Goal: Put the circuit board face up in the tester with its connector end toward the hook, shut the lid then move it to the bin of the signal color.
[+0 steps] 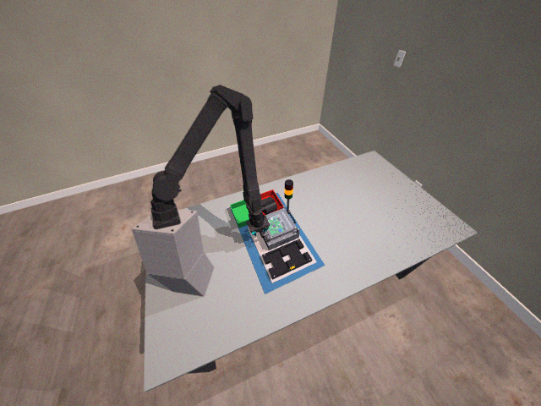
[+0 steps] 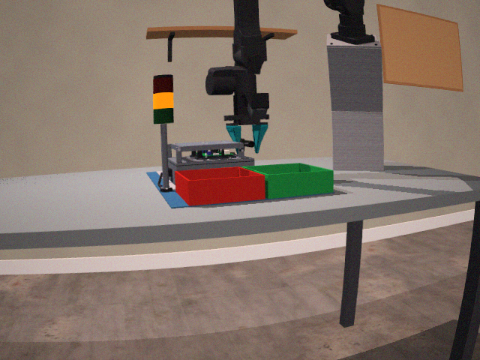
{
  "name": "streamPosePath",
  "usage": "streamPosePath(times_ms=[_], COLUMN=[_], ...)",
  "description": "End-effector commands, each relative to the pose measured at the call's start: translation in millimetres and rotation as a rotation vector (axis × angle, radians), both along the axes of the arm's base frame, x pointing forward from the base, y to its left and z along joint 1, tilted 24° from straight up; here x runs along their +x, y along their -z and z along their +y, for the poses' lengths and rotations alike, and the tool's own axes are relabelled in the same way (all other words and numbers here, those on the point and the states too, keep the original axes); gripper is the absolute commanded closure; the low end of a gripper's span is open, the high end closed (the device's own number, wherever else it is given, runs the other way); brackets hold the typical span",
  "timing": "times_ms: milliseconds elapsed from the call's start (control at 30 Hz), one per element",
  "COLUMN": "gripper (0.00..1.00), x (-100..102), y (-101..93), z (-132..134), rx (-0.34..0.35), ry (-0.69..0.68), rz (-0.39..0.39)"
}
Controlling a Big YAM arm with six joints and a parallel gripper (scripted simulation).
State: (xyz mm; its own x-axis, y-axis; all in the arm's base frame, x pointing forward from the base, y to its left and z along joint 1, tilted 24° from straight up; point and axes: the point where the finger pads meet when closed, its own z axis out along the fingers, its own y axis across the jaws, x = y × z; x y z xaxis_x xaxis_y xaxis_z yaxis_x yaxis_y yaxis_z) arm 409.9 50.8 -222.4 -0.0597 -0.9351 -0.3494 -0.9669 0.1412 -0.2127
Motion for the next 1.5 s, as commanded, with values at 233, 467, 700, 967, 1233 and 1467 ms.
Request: streamPosePath(times_ms=[233,467,700,967,1233,1467], gripper=[0.52,0.52,0.52,0.52,0.0,0.0], x=[-5.4,-15.1,-20.5,-17.3,-21.3,-21.3], y=[-46.9,-83.8,-101.8,-111.1,-105.4,-105.4], z=[-19.2,-32.3,-38.7,-33.9,-33.7,-33.7], rx=[0.001,0.001,0.0,-0.001,0.001,0.001], ry=[0.007,0.006,0.006,-0.015,-0.01,-0.01], rz=[-0.018,-0.021,-0.021,-0.031,-0.013,-0.013])
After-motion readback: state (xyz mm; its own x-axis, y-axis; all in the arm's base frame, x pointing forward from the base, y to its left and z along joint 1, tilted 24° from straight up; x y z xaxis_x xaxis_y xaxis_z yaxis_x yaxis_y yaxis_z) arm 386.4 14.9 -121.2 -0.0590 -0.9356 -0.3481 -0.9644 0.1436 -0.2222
